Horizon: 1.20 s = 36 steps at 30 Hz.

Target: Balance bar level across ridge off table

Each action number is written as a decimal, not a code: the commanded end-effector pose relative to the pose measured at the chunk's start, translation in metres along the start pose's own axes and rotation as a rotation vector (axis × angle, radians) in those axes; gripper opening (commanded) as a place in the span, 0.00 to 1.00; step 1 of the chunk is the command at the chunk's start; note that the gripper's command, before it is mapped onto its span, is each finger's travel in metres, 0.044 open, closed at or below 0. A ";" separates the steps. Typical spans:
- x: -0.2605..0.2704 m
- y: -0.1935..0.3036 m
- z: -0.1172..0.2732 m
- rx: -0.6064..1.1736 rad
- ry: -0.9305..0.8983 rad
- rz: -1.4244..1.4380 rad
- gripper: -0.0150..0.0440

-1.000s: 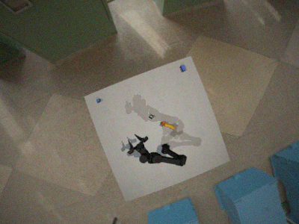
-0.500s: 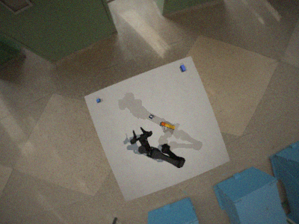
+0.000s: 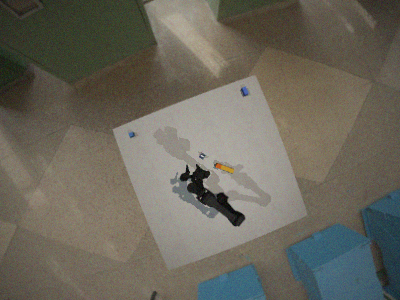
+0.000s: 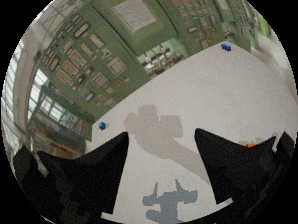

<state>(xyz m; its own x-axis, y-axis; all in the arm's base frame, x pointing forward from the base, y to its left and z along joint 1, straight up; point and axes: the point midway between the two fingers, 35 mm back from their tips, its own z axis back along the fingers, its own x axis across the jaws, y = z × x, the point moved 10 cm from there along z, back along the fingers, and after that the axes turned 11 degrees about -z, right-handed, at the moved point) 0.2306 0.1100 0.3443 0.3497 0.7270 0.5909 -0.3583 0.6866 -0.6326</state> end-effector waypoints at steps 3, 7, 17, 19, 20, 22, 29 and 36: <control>-0.015 -0.008 -0.014 0.019 0.094 -0.087 0.79; -0.027 -0.015 -0.022 0.027 0.161 -0.152 0.79; -0.059 -0.031 -0.039 0.040 0.328 -0.329 0.79; -0.066 -0.034 -0.041 0.042 0.361 -0.368 0.79; -0.069 -0.035 -0.042 0.042 0.378 -0.387 0.79; -0.076 -0.038 -0.044 0.043 0.411 -0.426 0.79; -0.101 -0.048 -0.050 0.043 0.527 -0.571 0.79; -0.125 -0.057 -0.052 0.036 0.642 -0.724 0.79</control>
<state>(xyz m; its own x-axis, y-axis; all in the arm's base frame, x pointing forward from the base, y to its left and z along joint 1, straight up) 0.2539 -0.0121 0.2849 0.8835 0.0636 0.4641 0.0528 0.9709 -0.2334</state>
